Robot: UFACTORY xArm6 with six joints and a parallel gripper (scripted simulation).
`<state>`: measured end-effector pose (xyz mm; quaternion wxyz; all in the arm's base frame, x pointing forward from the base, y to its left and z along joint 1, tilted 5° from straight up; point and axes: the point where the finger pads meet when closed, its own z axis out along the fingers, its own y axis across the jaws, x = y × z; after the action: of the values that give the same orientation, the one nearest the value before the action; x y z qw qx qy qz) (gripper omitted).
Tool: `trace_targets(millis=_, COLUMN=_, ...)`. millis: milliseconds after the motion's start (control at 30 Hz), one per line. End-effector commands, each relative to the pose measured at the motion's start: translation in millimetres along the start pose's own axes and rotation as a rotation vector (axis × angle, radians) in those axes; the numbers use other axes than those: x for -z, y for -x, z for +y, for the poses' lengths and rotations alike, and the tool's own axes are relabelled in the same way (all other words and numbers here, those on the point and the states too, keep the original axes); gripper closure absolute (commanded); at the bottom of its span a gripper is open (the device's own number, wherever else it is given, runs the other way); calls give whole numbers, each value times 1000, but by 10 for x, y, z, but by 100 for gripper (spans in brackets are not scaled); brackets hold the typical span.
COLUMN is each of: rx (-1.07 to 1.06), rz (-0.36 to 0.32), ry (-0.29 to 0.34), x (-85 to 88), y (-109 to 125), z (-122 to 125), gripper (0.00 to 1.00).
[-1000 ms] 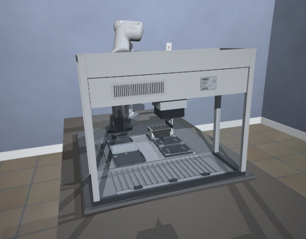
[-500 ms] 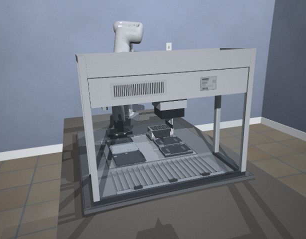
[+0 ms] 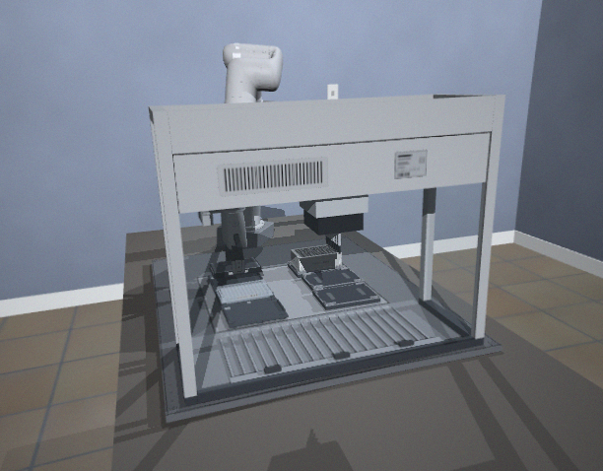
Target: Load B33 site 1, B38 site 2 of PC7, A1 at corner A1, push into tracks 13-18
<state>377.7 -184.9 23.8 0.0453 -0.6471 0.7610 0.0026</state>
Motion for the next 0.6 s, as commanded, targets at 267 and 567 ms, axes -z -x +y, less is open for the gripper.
trace_targets(millis=267, rx=0, rz=1, ry=-4, x=-121, y=-5, z=-17, gripper=100)
trace_targets(millis=567, rx=0, rz=1, ry=-4, x=-122, y=-5, z=-17, gripper=100)
